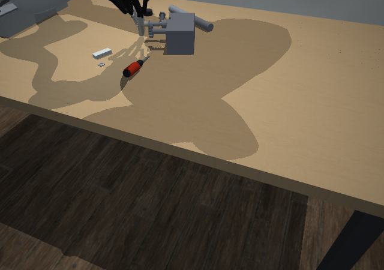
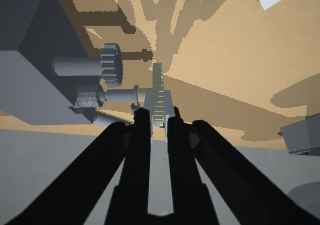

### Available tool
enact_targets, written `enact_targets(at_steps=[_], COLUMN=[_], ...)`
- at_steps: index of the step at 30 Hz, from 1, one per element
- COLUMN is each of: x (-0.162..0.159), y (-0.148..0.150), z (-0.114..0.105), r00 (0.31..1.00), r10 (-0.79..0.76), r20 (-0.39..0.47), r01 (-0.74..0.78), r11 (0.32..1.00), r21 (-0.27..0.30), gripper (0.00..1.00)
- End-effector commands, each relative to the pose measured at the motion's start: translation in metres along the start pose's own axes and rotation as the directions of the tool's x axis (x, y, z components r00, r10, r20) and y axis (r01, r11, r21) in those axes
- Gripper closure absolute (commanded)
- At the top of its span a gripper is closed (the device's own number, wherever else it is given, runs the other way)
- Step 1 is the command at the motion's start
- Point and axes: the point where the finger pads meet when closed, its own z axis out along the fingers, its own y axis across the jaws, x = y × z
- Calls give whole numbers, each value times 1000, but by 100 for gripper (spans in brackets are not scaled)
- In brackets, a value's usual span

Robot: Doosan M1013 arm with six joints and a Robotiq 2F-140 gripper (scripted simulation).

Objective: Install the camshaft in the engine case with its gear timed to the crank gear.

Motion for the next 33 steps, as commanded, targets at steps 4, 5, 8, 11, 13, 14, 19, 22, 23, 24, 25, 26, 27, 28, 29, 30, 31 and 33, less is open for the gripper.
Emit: enact_targets(at_steps=[4,5,8,11,13,14,19,22,23,24,25,26,27,28,29,30,31,33], x=[-2,-2,-2,-2,-2,-2,-2,-2,-2,-2,-2,-2,-2,-2,-2,-2,-2,-2], y=[-6,-7,-8,-9,-10,-10,-11,-11,-11,-11,-11,-11,-11,-11,-11,-11,-11,-11], z=[1,1,1,1,1,1,1,1,1,1,1,1,1,1,1,1,1,1], r00=[1000,1000,1000,1000,1000,1000,1000,1000,1000,1000,1000,1000,1000,1000,1000,1000,1000,1000], r10=[7,7,7,7,7,7,7,7,7,7,7,7,7,7,7,7,7,7], r20=[9,9,9,9,9,9,9,9,9,9,9,9,9,9,9,9,9,9], r01=[-7,-7,-7,-7,-7,-7,-7,-7,-7,-7,-7,-7,-7,-7,-7,-7,-7,-7], r11=[1000,1000,1000,1000,1000,1000,1000,1000,1000,1000,1000,1000,1000,1000,1000,1000,1000,1000], r21=[3,3,3,3,3,3,3,3,3,3,3,3,3,3,3,3,3,3], gripper=[95,95,95,95,95,95,95,95,95,95,95,95,95,95,95,95,95,95])
